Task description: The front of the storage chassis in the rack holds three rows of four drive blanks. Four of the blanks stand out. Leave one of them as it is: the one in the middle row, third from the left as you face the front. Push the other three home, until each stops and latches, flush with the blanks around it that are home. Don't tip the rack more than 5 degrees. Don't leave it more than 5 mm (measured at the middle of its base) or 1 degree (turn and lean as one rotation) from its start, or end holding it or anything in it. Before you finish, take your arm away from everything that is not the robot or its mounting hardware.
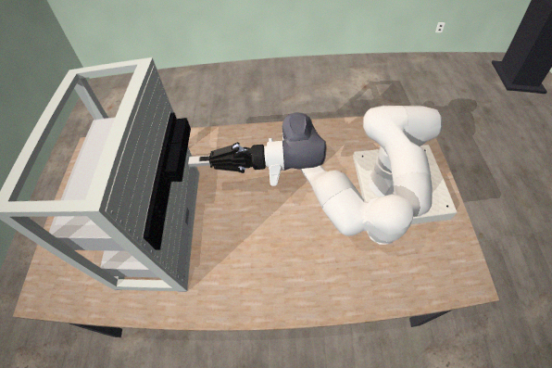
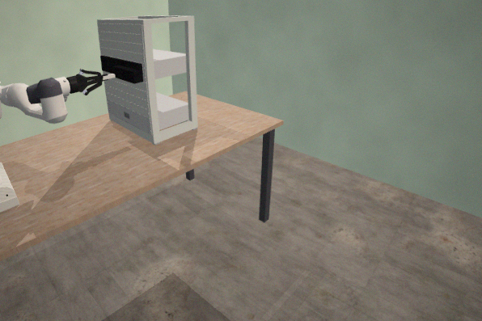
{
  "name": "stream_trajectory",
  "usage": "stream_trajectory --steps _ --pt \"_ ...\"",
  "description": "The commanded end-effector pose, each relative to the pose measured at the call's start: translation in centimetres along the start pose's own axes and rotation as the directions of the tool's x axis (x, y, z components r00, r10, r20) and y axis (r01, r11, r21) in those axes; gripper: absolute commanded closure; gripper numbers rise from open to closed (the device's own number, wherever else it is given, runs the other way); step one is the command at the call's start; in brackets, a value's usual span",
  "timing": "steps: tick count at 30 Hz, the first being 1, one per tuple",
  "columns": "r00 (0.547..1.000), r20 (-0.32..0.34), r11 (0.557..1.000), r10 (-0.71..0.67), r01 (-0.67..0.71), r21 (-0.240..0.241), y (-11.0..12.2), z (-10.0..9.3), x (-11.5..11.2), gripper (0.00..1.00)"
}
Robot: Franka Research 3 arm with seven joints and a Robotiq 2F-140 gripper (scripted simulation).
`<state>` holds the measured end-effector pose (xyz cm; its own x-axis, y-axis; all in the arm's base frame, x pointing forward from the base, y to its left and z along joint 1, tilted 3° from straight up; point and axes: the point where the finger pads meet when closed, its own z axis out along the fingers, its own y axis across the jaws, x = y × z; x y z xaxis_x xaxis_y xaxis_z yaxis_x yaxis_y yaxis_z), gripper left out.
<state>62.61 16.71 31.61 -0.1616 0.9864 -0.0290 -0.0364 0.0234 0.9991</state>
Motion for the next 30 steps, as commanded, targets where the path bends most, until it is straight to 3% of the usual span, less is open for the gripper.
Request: stream_trajectory --steps 1,13,23,26,30 --pt "1.0 0.003 1.0 -0.004 0.004 0.001 0.0 0.1 -0.1 1.0" --pt "1.0 0.003 1.0 -0.004 0.004 0.001 0.0 0.1 -0.1 1.0" --pt "1.0 0.003 1.0 -0.004 0.004 0.001 -0.8 -2.3 0.3 1.0" --pt "1.0 0.003 1.0 -0.004 0.004 0.001 -0.8 -1.9 0.3 1.0" --pt "1.0 0.003 1.0 -0.004 0.004 0.001 -0.8 0.2 0.3 1.0"
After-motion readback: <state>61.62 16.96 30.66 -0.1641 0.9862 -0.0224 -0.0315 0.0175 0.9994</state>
